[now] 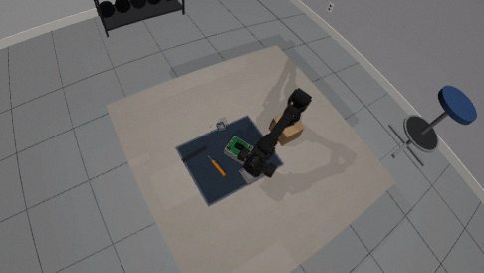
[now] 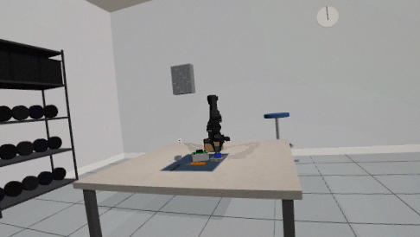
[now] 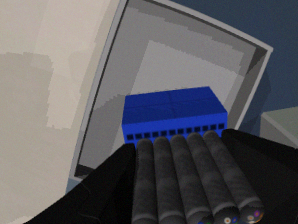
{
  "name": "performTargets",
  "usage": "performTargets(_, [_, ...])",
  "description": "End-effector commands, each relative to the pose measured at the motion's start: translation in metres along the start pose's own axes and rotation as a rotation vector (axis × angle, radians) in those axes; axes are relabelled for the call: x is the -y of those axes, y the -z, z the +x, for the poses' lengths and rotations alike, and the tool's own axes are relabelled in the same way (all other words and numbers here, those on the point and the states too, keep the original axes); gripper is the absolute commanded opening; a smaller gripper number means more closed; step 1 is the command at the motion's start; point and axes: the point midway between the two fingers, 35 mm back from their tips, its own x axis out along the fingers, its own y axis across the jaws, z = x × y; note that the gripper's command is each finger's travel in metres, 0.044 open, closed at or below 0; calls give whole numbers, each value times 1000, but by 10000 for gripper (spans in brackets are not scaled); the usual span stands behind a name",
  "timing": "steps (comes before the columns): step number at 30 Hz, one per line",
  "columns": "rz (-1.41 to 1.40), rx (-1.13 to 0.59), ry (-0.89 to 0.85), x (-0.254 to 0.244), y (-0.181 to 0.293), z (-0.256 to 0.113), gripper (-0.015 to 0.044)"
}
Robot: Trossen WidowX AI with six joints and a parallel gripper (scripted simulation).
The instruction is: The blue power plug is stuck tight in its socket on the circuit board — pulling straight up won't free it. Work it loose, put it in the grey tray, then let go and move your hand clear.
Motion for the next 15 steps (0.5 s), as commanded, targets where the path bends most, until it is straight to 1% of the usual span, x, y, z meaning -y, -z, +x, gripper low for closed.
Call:
performTargets(1, [3,-4,-2,-1,1,7,0])
performTargets(8, [3,-4,-2,-1,2,17,0])
performTargets(15, [3,-4,-2,-1,2,17,0])
